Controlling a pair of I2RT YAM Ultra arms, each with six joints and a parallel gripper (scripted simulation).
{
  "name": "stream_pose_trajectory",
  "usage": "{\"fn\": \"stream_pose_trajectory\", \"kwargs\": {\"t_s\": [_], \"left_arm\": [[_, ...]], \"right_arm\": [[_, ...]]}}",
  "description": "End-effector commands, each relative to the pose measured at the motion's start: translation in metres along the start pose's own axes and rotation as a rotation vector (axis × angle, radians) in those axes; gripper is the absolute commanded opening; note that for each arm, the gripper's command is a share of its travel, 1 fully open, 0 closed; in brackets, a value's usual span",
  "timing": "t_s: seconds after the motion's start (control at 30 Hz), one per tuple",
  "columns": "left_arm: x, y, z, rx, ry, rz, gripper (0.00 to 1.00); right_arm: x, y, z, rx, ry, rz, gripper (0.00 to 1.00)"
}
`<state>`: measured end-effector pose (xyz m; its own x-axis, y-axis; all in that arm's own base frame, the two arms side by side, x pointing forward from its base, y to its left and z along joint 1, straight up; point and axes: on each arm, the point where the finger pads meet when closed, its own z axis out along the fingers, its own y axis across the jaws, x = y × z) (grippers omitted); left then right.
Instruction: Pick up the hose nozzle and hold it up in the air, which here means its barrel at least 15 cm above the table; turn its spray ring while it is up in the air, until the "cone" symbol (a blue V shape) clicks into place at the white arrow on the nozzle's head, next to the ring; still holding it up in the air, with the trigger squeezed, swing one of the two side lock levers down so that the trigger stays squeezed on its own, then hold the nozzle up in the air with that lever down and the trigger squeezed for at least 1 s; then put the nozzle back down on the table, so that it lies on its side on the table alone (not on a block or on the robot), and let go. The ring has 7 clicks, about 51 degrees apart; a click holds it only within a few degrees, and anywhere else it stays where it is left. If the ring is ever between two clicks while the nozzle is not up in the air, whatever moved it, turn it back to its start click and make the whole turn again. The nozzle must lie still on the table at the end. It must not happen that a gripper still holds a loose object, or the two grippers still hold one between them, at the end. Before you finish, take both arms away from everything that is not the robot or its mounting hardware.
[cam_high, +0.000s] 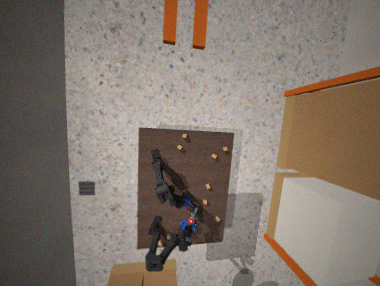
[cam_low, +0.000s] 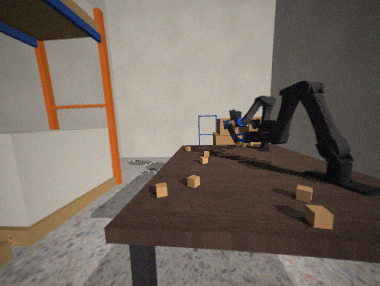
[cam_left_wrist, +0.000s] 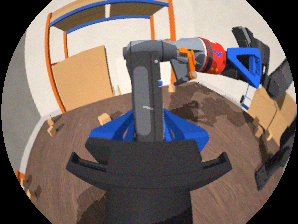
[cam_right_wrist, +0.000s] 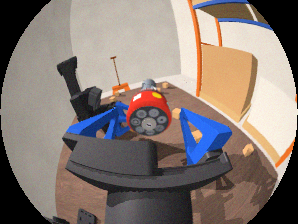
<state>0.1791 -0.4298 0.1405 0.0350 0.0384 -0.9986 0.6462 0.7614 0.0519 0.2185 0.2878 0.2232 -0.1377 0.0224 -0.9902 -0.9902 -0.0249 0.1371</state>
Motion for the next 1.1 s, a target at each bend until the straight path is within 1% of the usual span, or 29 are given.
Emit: {"fn": "stream_pose_trajectory", "kwargs": {"t_s": [0.0, 0.13, 0.17, 0.37, 0.43, 0.53, 0.6, 0.63, 1.07], "left_arm": [[-0.045, 0.001, 0.005, -0.011, -0.111, -0.108, 0.36], [-0.045, 0.001, 0.005, -0.011, -0.111, -0.108, 0.36], [-0.045, 0.001, 0.005, -0.011, -0.111, -0.108, 0.36], [-0.045, 0.001, 0.005, -0.011, -0.111, -0.108, 0.36], [-0.045, 0.001, 0.005, -0.011, -0.111, -0.108, 0.36], [-0.045, 0.001, 0.005, -0.011, -0.111, -0.108, 0.36], [-0.045, 0.001, 0.005, -0.011, -0.111, -0.108, 0.36], [-0.045, 0.001, 0.005, -0.011, -0.111, -0.108, 0.36], [-0.045, 0.001, 0.005, -0.012, -0.111, -0.108, 0.36]], "right_arm": [[-0.024, 0.001, 0.002, -0.005, -0.028, -0.074, 0.92], [-0.025, 0.001, 0.002, -0.005, -0.03, -0.08, 0.92], [-0.014, -0.005, 0.011, 0.002, -0.028, -0.054, 0.92], [-0.013, -0.003, 0.021, -0.002, -0.037, -0.052, 0.92], [-0.021, -0.002, 0.015, -0.001, -0.043, -0.08, 0.92], [-0.017, -0.003, 0.013, 0.006, -0.037, -0.068, 0.92], [-0.023, -0.004, 0.013, 0.008, -0.047, -0.08, 0.92], [-0.022, 0.0, 0.016, -0.006, -0.045, -0.082, 0.0], [-0.021, 0.001, 0.017, -0.012, -0.042, -0.079, 0.0]]}}
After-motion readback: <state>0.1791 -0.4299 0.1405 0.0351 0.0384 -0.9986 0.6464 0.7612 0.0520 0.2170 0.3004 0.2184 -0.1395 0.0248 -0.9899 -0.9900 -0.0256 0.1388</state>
